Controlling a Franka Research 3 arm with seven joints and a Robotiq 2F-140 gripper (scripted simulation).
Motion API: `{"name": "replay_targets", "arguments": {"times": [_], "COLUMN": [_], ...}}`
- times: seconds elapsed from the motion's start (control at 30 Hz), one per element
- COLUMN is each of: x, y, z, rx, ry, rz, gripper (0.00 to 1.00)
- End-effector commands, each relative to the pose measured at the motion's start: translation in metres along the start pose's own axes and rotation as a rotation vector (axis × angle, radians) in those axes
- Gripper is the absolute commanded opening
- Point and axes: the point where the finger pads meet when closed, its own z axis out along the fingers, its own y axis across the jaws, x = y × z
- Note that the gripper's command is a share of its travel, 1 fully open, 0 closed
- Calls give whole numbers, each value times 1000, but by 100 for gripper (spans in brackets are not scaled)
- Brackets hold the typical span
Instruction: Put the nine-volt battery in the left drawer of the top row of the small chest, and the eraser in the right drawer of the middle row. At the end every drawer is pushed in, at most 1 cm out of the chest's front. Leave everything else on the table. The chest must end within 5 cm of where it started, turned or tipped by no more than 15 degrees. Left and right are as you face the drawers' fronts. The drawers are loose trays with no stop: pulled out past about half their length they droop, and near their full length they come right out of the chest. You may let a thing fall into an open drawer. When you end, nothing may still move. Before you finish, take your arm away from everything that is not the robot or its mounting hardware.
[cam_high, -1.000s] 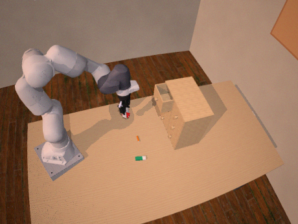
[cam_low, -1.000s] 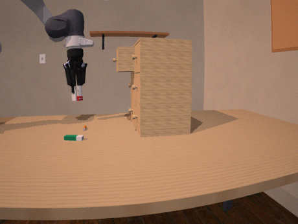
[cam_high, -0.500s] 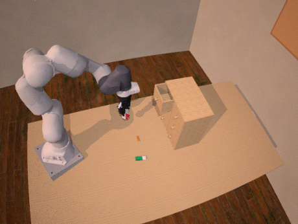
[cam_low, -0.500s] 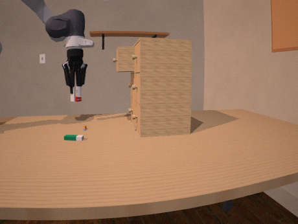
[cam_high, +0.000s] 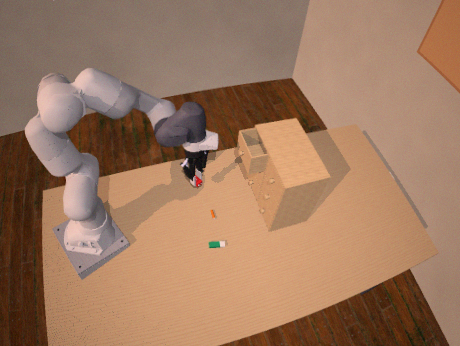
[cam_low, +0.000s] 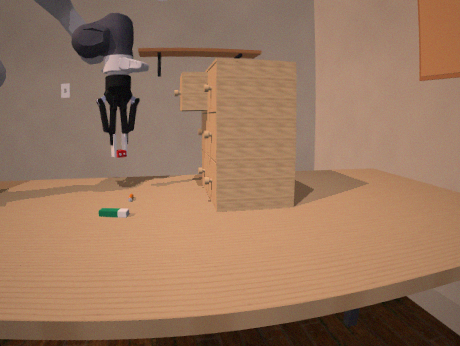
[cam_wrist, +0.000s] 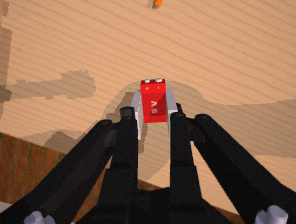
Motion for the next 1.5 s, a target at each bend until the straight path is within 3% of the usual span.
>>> {"name": "replay_targets", "arguments": {"times": [0.0, 0.03, 0.07, 0.23, 0.27, 0.47, 0.5, 0.77, 0.8, 0.97, 1.0, 1.2, 1.23, 1.43, 1.47], "x": [0, 0, 6, 6, 12, 12, 18, 18, 24, 24, 31, 31, 37, 37, 44], "y": [-1, -1, -1, -1, -2, -2, -3, -3, -3, -3, -4, -4, -4, -4, -5], "z": [0, 0, 0, 0, 0, 0, 0, 0, 0, 0, 0, 0, 0, 0, 0], "rx": [-1, -1, -2, -2, -2, -2, -3, -3, -3, -3, -3, -3, -4, -4, -4], "ry": [-4, -4, -3, -3, -3, -3, -2, -2, -2, -2, -2, -2, -2, -2, -2], "rz": [152, 152, 286, 286, 430, 430, 581, 581, 736, 736, 893, 893, 1047, 1047, 1196], "gripper": [14, 14, 14, 14, 14, 14, 14, 14, 14, 14, 14, 14, 14, 14, 14]}}
